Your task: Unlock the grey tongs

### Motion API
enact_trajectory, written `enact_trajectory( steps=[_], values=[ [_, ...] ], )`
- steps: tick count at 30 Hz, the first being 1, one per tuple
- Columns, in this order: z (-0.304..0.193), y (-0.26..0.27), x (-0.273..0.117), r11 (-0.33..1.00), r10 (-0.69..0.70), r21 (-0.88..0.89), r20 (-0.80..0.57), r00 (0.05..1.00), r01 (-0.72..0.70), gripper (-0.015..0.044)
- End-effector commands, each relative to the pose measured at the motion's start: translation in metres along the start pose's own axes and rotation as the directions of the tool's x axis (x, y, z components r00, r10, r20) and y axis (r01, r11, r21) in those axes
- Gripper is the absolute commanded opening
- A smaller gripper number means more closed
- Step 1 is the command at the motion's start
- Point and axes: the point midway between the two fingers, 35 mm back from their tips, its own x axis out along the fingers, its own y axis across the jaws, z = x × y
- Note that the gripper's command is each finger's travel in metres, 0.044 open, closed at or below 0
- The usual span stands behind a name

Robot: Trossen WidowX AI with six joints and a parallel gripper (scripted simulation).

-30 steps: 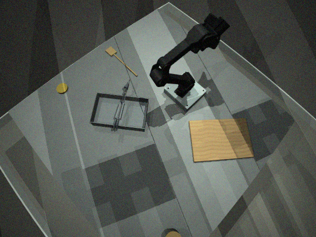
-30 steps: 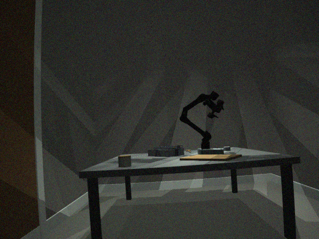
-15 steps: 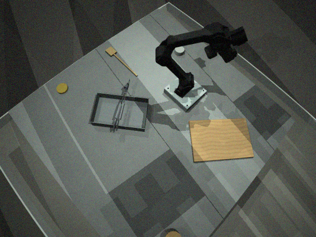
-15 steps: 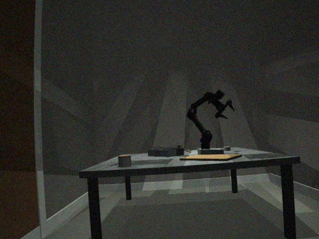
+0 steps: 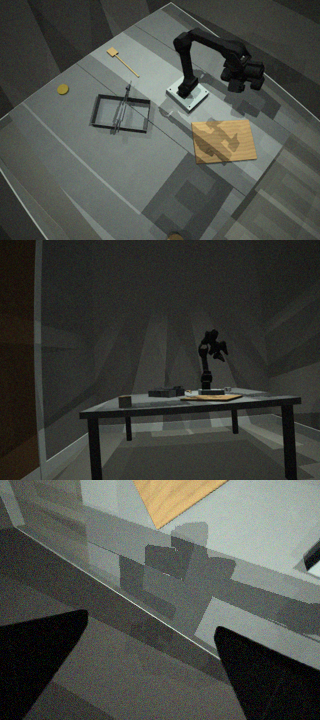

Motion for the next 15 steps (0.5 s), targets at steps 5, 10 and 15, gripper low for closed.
enact_trajectory(
  steps=[5,10,15],
  values=[
    [0.121,0.021,-0.02,0.914,0.028,0.382,0.273,0.962,-0.135,0.044],
    [0.185,0.008,-0.04,0.797,-0.005,0.557,0.39,0.921,-0.232,0.044],
    [0.252,-0.019,-0.071,0.625,-0.07,0.699,0.493,0.867,-0.347,0.044]
  ],
)
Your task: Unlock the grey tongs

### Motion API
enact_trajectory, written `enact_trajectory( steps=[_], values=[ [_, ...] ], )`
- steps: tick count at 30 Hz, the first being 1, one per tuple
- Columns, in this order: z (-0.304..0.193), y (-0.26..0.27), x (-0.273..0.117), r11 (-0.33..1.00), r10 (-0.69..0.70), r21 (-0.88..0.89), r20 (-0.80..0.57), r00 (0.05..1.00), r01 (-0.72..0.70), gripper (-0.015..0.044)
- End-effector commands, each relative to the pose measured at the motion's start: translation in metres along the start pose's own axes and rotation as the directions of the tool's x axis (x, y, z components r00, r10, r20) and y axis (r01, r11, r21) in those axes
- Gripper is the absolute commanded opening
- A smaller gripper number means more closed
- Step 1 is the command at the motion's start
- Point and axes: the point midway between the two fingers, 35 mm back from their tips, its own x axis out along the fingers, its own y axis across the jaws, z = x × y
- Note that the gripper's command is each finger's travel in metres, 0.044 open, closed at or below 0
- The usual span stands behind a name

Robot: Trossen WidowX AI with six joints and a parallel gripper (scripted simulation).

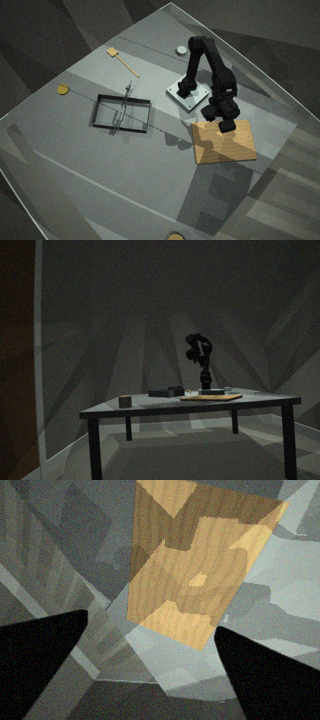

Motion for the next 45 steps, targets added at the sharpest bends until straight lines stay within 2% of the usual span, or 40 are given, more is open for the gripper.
enact_trajectory(
  steps=[1,6,12,18,26,33,45],
  values=[
    [0.071,0.024,-0.004,0.972,0.03,0.229,0.126,0.992,-0.059,0.044],
    [0.149,0.026,-0.012,0.885,0.009,0.45,0.243,0.97,-0.121,0.044],
    [0.239,0.006,-0.029,0.719,-0.049,0.665,0.339,0.94,-0.202,0.044],
    [0.32,-0.037,-0.047,0.481,-0.14,0.83,0.392,0.909,-0.284,0.044],
    [0.403,-0.125,-0.072,0.117,-0.264,0.92,0.391,0.882,-0.373,0.044],
    [0.447,-0.213,-0.088,-0.206,-0.348,0.879,0.345,0.872,-0.429,0.044],
    [0.446,-0.218,-0.087,-0.224,-0.352,0.874,0.34,0.872,-0.431,0.044]
  ],
)
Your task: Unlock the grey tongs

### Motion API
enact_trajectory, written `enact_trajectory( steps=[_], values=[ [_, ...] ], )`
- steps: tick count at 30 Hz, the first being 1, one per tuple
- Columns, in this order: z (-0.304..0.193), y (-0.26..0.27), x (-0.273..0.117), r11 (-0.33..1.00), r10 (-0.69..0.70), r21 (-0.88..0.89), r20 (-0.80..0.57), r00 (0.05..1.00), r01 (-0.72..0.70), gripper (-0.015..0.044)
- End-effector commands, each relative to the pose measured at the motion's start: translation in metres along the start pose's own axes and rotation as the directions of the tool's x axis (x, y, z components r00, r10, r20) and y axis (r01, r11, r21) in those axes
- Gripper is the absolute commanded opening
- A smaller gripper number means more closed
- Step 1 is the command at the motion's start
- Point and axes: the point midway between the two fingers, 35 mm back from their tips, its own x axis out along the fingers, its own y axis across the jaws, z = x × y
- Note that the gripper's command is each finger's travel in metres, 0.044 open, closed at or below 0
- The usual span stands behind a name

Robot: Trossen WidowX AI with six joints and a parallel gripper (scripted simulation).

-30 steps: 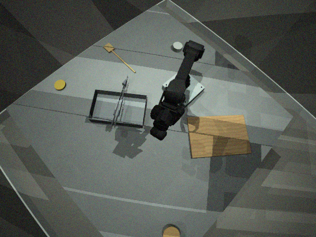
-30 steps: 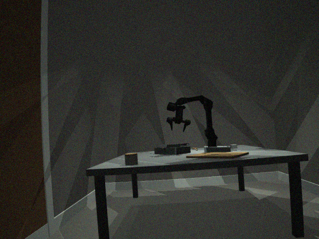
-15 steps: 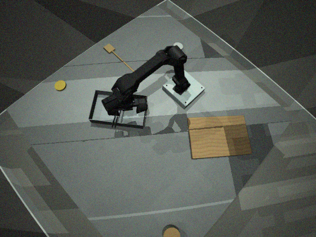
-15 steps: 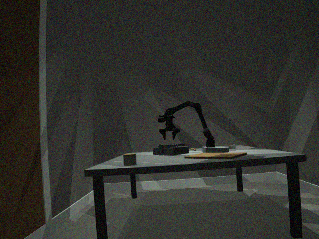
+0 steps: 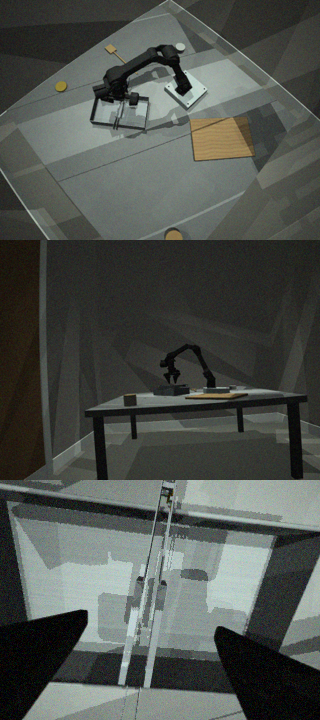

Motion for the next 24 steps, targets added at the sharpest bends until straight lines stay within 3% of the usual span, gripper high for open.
enact_trajectory(
  steps=[1,24],
  values=[
    [0.002,0.001,0.002,1.0,0.004,0.011,0.004,1.0,-0.004,0.044],
    [0.001,0.003,0.039,1.0,0.004,0.011,0.004,1.0,-0.004,0.044]
  ],
)
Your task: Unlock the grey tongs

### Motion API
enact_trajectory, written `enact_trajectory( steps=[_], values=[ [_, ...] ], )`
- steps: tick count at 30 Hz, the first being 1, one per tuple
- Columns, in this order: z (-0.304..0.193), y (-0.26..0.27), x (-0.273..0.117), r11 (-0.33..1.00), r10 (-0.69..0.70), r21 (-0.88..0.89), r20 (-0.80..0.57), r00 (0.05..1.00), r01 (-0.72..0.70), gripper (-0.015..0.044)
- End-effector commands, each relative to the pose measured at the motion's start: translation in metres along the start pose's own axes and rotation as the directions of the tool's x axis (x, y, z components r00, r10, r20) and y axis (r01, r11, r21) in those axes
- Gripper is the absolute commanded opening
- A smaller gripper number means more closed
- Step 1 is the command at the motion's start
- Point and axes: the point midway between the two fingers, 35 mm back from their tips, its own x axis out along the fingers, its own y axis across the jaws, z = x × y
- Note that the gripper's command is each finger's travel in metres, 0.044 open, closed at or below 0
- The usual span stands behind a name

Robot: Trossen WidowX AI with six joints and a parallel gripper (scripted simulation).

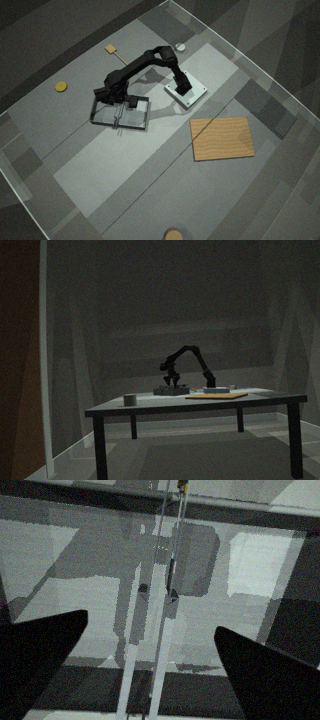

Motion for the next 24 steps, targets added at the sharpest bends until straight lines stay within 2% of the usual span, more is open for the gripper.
enact_trajectory(
  steps=[1,23,24],
  values=[
    [0.002,-0.002,0.01,1.0,-0.005,0.001,0.008,1.0,0.005,0.044],
    [0.003,-0.004,0.04,1.0,-0.005,0.001,0.008,1.0,0.005,0.044],
    [0.001,-0.002,0.036,1.0,-0.003,0.004,0.002,1.0,0.003,0.0414]
  ],
)
